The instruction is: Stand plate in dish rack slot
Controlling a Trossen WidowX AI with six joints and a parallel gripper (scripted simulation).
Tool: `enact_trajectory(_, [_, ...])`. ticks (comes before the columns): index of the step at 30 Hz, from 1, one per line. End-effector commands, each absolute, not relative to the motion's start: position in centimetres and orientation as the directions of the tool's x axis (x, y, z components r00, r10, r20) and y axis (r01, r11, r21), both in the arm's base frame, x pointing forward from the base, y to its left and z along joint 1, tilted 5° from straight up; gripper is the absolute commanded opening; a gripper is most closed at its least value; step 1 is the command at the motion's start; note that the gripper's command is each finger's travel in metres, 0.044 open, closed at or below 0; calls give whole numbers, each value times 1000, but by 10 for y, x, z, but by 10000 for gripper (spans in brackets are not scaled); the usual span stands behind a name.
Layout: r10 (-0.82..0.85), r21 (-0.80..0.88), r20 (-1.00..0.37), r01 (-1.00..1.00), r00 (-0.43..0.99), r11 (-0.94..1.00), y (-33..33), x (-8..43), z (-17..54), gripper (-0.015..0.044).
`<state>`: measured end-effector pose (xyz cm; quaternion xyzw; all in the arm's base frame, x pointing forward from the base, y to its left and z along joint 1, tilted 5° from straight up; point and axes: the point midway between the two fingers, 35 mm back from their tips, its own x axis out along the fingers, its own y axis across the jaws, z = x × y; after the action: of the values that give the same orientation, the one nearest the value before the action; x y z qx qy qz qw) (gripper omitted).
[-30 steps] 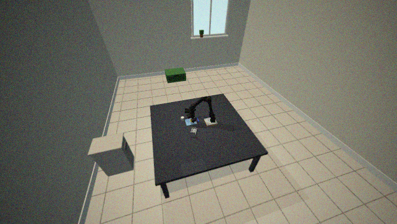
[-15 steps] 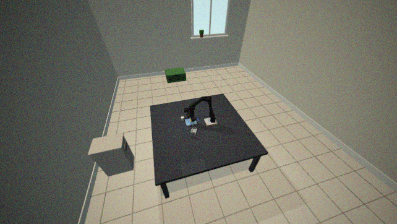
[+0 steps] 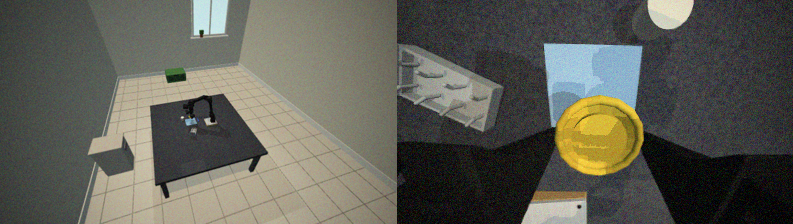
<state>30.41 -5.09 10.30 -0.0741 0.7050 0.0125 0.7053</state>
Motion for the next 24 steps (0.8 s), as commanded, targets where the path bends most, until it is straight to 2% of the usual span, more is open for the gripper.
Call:
enact_trajectory(1, [-90, -92, -996, -115, 19, 989, -50, 306, 124, 0])
enact_trajectory(24, [-89, -90, -996, -118, 17, 989, -43, 307, 198, 0])
